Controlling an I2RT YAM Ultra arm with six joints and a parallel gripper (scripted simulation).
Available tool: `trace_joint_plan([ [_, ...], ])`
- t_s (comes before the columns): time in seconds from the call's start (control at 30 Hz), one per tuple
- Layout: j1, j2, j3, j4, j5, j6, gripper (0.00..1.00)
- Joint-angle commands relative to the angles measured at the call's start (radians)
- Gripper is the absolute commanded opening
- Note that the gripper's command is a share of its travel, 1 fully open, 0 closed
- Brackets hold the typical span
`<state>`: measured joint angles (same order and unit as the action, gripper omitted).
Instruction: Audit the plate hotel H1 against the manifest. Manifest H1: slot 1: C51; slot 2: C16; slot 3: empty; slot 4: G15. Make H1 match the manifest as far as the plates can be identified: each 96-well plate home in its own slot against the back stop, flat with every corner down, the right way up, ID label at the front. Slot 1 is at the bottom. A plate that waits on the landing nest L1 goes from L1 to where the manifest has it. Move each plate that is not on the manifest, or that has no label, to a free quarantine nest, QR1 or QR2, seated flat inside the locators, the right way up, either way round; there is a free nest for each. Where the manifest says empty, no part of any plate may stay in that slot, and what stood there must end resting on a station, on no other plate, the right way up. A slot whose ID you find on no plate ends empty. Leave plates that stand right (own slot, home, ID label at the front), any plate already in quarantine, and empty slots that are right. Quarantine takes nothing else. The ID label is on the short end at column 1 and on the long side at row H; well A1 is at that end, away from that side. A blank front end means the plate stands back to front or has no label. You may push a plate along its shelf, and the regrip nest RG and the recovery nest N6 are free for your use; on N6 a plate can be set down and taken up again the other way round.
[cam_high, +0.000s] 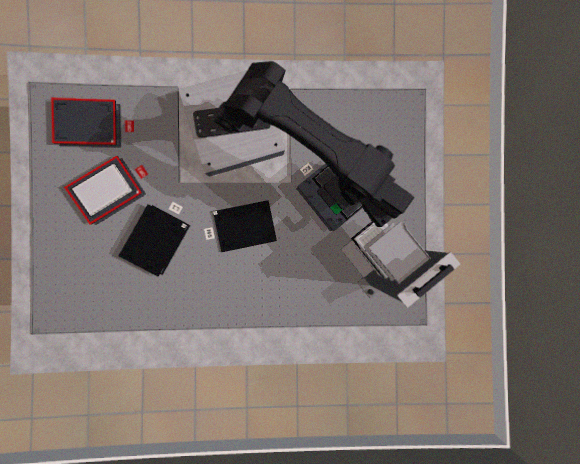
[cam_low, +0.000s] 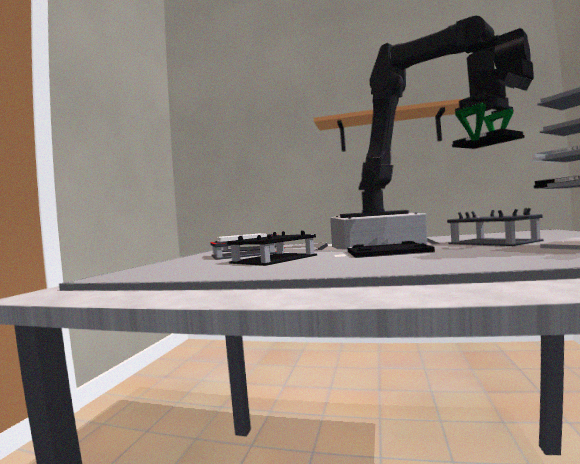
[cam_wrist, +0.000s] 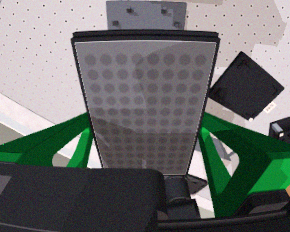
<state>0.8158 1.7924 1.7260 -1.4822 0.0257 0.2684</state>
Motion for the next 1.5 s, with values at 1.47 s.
trace_joint_plan([
  [1.47, -0.010, 0.041, -0.346, 0.411, 0.001, 0.012, 0.86],
])
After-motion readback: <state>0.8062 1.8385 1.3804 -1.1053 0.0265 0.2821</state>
